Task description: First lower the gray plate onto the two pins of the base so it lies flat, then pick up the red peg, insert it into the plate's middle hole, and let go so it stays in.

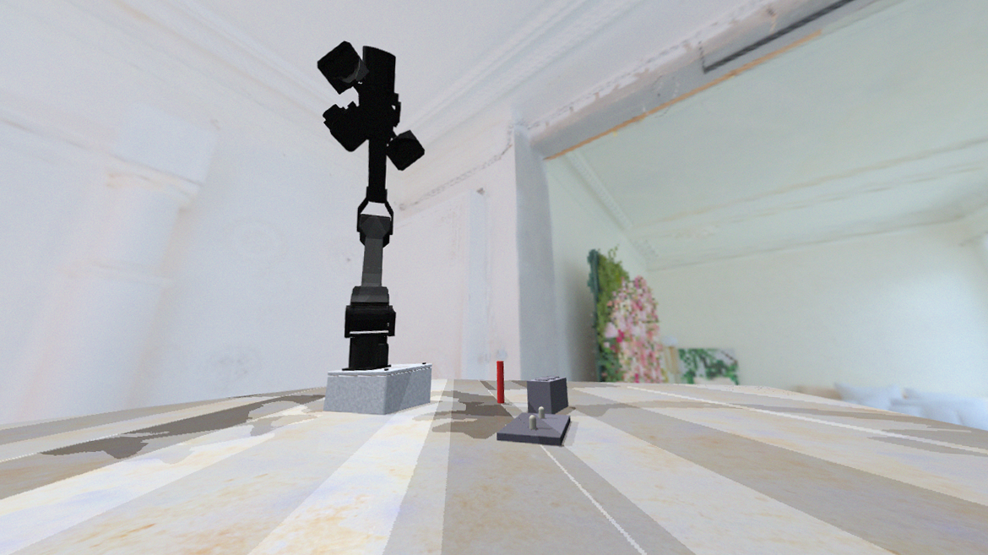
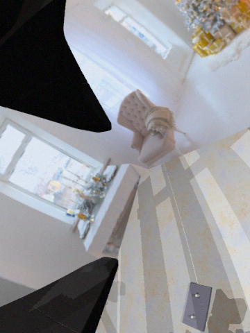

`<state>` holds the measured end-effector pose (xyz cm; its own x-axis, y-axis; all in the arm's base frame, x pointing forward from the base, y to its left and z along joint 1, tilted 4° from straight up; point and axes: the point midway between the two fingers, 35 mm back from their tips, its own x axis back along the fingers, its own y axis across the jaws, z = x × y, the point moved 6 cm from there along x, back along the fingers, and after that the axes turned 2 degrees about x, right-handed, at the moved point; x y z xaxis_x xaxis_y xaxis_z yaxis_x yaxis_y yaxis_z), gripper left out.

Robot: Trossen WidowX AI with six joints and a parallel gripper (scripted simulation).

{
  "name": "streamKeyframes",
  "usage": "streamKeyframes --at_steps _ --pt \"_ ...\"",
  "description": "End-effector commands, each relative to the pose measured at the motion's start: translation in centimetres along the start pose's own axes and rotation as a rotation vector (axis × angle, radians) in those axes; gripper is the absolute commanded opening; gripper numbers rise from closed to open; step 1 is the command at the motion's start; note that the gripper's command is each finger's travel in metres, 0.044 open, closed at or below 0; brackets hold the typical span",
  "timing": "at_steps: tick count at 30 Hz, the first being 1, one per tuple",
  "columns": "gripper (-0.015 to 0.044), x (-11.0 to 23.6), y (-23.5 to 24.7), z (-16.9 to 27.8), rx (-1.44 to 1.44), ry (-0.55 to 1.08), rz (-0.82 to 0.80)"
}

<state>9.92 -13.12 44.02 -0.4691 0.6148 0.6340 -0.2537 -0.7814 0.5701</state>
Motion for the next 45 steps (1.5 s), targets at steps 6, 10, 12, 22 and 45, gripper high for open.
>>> streamKeyframes --at_steps 6,10,12,22,45 --pt "0.044 -3.2 -1.1 1.7 0.406 0.022 0.108" --pt "0.044 -6.6 -3.1 3.7 0.88 0.087 0.221" --pt "0.044 -8.3 -4.8 5.0 1.113 0.146 0.279" --pt "0.044 -13.4 -12.6 8.6 2.027 0.439 0.44" --pt "0.044 -17.1 -31.9 9.0 3.657 1.728 0.327"
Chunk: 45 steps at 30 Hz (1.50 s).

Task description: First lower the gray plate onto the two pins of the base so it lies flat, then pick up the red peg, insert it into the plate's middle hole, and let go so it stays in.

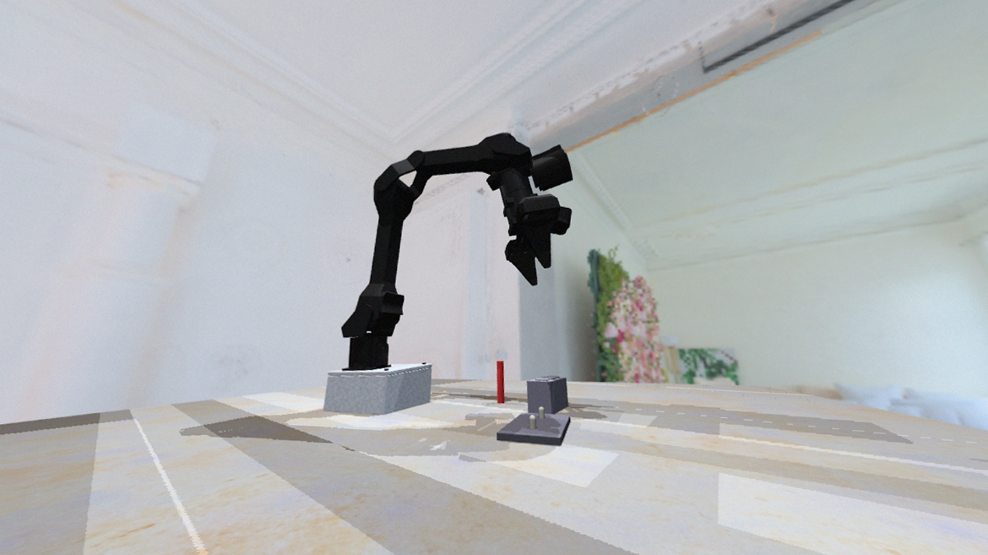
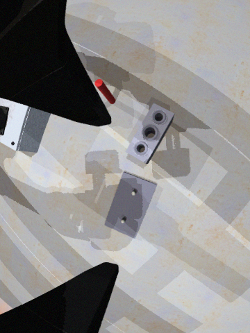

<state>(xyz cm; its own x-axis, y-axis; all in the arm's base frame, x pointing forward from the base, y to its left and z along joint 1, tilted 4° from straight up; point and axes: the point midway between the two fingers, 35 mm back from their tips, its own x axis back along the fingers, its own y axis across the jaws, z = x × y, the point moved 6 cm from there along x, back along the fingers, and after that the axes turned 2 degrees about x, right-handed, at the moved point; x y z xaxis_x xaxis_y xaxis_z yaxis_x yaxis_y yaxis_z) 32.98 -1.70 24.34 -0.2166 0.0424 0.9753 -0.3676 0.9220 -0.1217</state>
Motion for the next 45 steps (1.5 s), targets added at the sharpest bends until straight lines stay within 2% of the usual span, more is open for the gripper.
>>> streamKeyframes --at_steps 1,4,6,15,19,21,45 --pt "0.044 -5.0 4.6 -1.4 0.629 0.12 -0.097" --pt "0.044 -6.6 6.7 -1.9 0.902 0.146 -0.144" --pt "0.044 -7.0 7.2 -2.0 0.971 0.151 -0.157" --pt "0.044 -7.4 7.1 -2.2 0.971 0.151 -0.157" --pt "0.044 -12.5 7.1 -1.7 0.971 0.151 -0.156" --pt "0.044 -13.6 7.1 -1.4 0.971 0.151 -0.156" --pt "0.044 -16.9 7.5 -0.9 0.971 0.151 -0.156"
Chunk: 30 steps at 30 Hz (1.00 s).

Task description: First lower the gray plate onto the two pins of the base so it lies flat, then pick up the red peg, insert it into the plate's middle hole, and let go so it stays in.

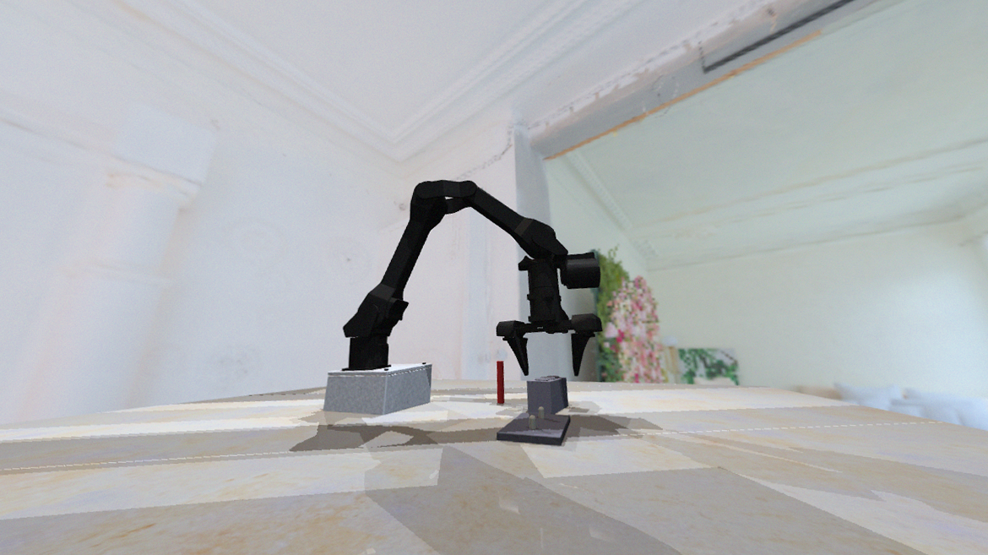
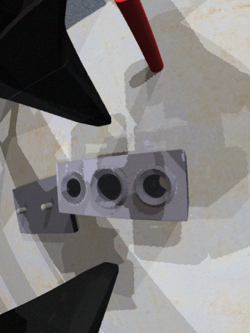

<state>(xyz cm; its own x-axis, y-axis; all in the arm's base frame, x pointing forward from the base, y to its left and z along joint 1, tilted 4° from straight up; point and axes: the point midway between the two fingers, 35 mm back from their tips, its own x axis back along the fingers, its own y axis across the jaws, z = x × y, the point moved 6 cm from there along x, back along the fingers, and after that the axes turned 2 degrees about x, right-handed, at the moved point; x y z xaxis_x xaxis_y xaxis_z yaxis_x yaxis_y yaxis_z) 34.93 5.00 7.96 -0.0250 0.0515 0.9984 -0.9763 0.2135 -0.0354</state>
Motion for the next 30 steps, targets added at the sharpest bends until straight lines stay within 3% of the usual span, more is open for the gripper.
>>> streamKeyframes --at_steps 1,27,30 --pt "0.044 -1.0 0.2 0.1 0.005 0.01 -0.013" --pt "0.044 -5.0 0.4 0.2 0.005 0.01 -0.013" --pt "0.0361 -5.0 0.4 0.2 0.005 0.01 -0.013"
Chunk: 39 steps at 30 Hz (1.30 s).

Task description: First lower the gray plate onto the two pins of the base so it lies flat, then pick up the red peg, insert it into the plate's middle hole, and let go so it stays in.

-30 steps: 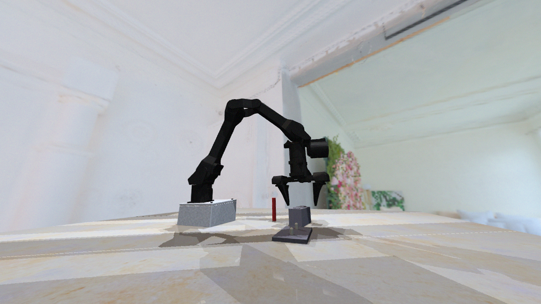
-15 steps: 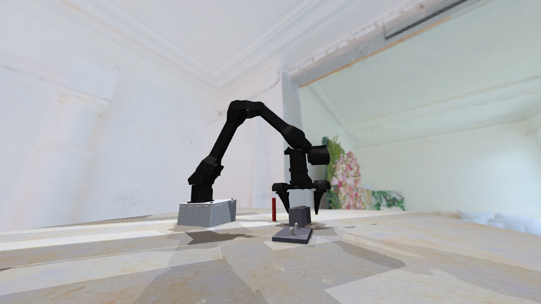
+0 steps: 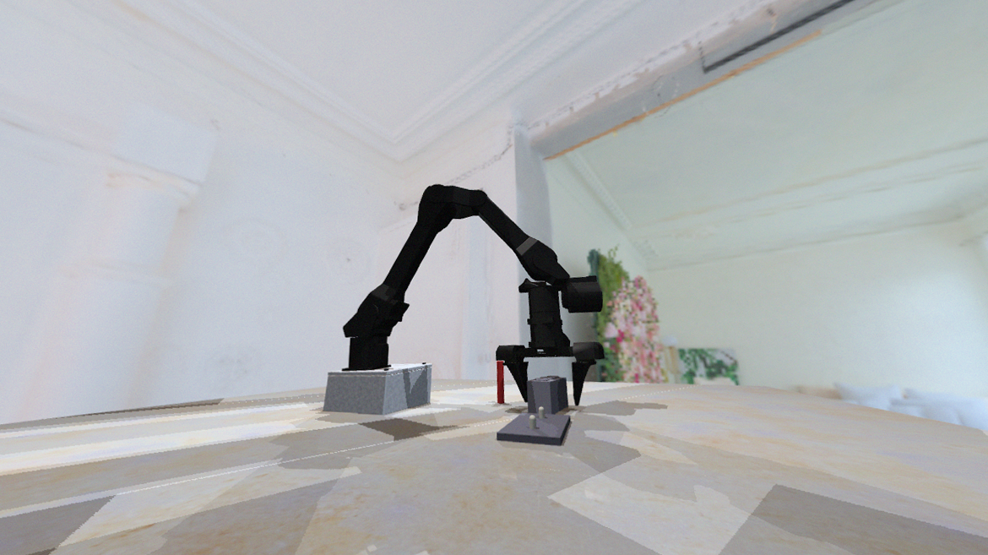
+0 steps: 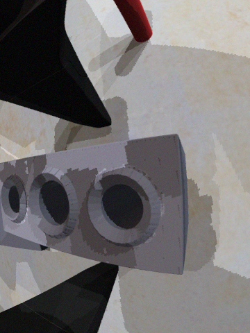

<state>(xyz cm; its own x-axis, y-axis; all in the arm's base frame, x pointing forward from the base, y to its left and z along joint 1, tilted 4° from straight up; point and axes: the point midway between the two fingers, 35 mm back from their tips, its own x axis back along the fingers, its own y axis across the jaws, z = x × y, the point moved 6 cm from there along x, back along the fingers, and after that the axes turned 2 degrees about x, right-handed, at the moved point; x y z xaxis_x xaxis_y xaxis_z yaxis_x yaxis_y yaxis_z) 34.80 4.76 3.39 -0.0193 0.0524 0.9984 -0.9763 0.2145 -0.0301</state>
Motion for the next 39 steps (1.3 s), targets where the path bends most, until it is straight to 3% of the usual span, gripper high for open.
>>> streamKeyframes --at_steps 1,9,21,23,39 --pt "0.0335 -0.4 0.2 0.1 0.006 0.008 -0.008" --pt "0.0125 -0.4 0.2 0.1 0.006 0.008 -0.008" --pt "0.0045 -0.4 0.2 0.1 0.006 0.008 -0.008" --pt "0.0 -0.3 0.2 0.1 0.006 0.008 -0.008" --pt "0.0 4.4 -0.2 -0.1 0.006 0.008 -0.008"
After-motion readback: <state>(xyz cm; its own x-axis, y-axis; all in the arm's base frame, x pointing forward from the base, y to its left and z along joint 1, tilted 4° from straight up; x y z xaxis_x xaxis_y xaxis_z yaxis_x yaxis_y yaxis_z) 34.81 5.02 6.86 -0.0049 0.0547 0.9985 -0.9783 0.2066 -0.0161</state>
